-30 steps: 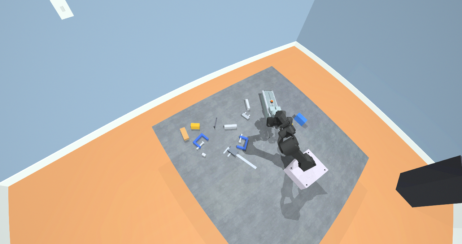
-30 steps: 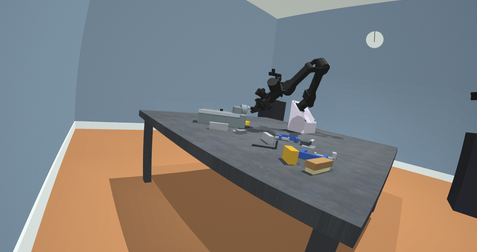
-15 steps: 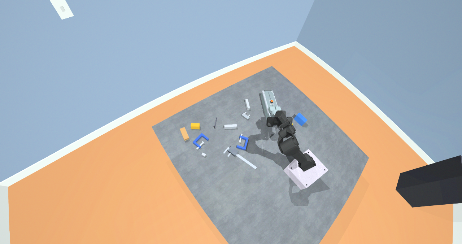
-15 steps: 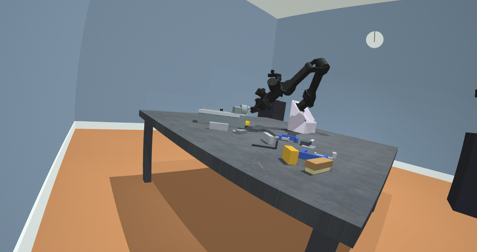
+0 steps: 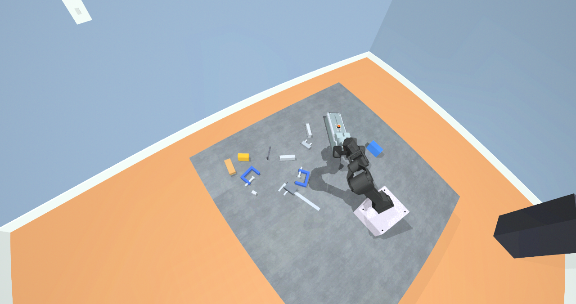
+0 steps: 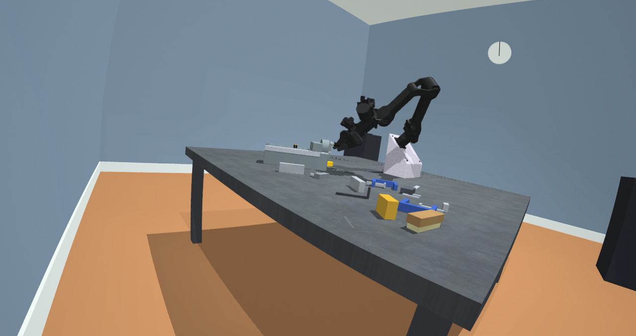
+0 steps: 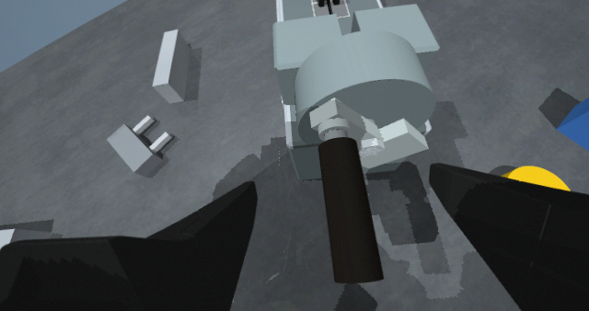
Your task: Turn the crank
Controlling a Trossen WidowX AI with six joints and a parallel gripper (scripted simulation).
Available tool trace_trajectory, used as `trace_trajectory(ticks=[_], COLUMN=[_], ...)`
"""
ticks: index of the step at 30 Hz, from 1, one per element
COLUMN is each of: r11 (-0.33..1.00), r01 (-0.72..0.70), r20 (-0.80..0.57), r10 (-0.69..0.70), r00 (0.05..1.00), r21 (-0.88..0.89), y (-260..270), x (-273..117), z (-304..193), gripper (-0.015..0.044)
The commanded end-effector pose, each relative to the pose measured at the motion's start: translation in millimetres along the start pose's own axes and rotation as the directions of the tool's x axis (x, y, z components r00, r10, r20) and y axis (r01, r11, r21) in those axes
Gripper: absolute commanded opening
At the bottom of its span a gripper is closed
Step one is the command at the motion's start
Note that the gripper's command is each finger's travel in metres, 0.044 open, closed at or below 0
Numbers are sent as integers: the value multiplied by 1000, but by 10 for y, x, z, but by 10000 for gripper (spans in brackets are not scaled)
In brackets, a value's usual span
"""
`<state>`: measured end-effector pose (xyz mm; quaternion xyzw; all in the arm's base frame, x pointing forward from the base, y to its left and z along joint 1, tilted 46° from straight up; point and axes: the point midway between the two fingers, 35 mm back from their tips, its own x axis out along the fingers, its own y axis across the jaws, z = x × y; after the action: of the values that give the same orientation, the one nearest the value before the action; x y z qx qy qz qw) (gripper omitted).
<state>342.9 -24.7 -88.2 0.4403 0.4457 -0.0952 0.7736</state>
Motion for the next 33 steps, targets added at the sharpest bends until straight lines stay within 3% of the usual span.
trace_trajectory(ticks=[1, 19, 33], r11=[1000, 1000, 992], r01=[-6, 3, -34], r20=[11, 8, -39], r10=[6, -3, 30], r00=[1000, 1000, 999], r21=[-3, 1, -123], y=[20, -13, -142], x=[-101, -751, -387], z=[149, 747, 1243], gripper=[440, 440, 440])
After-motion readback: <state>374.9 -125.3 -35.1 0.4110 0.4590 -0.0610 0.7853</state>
